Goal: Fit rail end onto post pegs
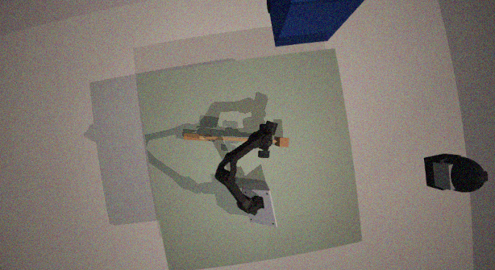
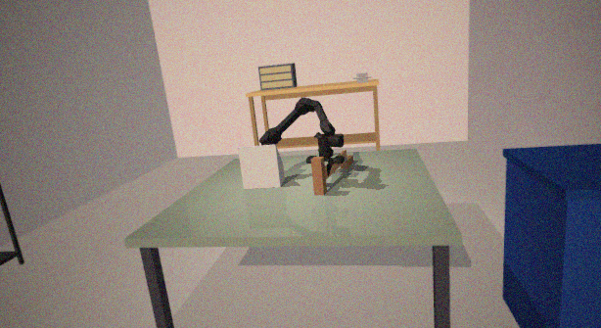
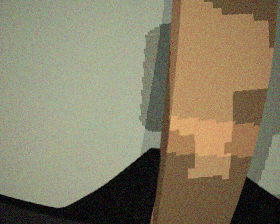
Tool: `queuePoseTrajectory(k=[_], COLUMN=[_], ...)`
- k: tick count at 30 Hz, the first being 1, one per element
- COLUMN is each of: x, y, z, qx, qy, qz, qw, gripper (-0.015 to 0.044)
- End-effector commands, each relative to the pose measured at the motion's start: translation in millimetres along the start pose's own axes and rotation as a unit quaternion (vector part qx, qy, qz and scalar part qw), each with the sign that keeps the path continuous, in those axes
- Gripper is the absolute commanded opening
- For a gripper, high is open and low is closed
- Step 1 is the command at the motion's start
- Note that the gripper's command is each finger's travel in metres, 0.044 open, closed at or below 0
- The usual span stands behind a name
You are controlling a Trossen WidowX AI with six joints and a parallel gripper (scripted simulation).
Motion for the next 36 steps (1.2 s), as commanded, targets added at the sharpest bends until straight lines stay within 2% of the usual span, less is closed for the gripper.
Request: queuePoseTrajectory(k=[1, 36], x=[-0.8, 2.6], y=[-4.2, -0.4], z=[-1.2, 0.4], qx=[-0.006, -0.006], qy=[0.001, 0.001], qz=[0.003, 0.002], qw=[1.000, 1.000], gripper=[0.0000, 0.0000])
Point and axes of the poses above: the point midway between the two fingers, 35 mm back from their tips, its own y axis out along the fingers, its own z axis across the jaws, x = y × z, the point moved 9 cm from there along -y, back along the fingers, and after that the axes turned 8 degrees about y, right-handed, at the moved point
